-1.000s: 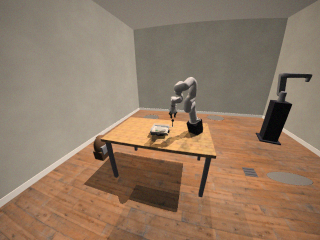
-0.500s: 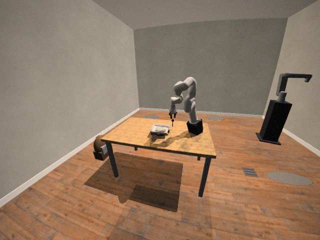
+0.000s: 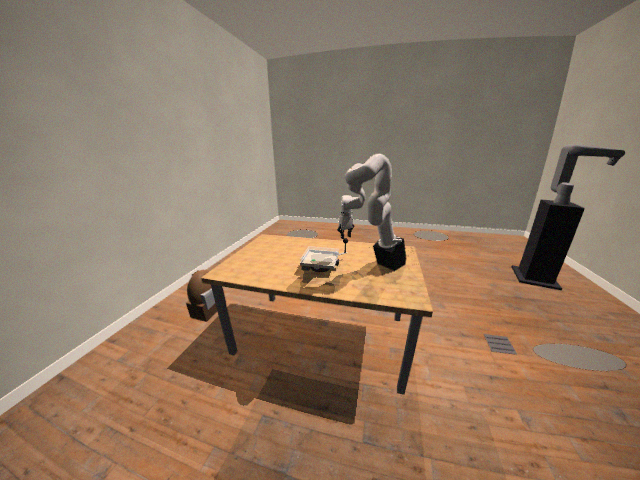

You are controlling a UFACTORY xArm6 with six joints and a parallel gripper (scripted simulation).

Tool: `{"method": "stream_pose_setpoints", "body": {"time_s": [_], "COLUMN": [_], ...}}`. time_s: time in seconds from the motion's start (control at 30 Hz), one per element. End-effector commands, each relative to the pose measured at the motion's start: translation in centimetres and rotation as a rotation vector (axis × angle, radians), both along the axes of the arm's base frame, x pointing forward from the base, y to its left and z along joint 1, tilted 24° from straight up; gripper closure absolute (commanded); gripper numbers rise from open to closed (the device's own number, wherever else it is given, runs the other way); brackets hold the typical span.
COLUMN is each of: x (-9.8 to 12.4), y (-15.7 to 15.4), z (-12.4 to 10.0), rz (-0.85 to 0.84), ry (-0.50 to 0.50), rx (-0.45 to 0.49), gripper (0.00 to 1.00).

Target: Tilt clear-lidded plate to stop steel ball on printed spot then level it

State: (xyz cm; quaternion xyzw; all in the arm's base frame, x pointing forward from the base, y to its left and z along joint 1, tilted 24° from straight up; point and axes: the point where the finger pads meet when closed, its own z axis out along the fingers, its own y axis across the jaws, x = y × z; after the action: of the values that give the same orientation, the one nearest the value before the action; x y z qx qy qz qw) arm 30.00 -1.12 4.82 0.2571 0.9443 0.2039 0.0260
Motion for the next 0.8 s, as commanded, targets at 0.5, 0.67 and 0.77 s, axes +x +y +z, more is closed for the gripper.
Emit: {"method": "stream_pose_setpoints", "body": {"time_s": [0.5,0.67,0.77], "x": [0.33,0.34,0.34], "y": [0.32,0.34,0.34], "z": [-0.77,-0.82,-0.83], "rz": [-0.001,-0.001,-0.001], "ry": [-0.002,-0.002,-0.002], "rx": [-0.001,-0.001,-0.001], "gripper": [0.39,0.39,0.39]}}
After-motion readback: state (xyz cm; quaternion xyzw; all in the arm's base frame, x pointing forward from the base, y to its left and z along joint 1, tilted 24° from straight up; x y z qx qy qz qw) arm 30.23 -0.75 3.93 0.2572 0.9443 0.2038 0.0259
